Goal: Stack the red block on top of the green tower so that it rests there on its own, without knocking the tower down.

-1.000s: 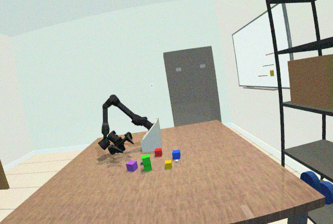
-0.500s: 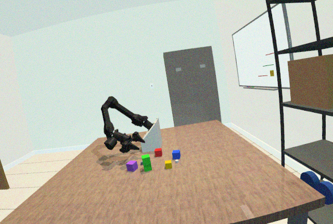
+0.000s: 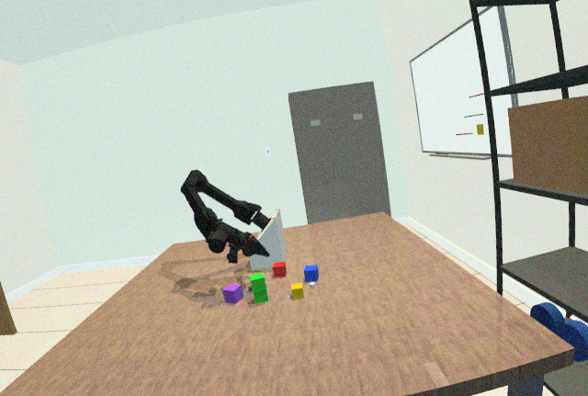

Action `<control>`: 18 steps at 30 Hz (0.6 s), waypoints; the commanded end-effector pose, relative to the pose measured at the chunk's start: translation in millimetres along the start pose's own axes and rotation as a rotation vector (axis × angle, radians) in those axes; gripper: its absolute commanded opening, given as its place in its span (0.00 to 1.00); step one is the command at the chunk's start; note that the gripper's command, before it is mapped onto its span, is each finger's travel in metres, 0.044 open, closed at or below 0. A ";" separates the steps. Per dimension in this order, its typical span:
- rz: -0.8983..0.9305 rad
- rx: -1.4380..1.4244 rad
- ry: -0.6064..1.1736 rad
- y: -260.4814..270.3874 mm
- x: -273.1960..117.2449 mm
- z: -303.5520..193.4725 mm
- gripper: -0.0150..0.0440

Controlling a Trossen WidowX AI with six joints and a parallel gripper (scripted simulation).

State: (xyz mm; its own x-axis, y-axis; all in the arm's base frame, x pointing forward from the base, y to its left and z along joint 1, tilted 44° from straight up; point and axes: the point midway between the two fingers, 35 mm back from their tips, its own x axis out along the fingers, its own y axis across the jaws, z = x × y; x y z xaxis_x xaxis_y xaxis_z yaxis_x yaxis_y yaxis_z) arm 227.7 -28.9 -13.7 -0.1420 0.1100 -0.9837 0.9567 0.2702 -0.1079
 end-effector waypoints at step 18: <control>-0.428 -0.744 -0.402 -3.3 27.6 -43.4 1.00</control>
State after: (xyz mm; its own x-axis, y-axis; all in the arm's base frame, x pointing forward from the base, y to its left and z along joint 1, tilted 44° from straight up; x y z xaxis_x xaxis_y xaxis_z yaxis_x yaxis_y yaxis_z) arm 211.0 10.2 -32.9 -0.2336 -0.3653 -0.9011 0.5151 0.7395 -0.4333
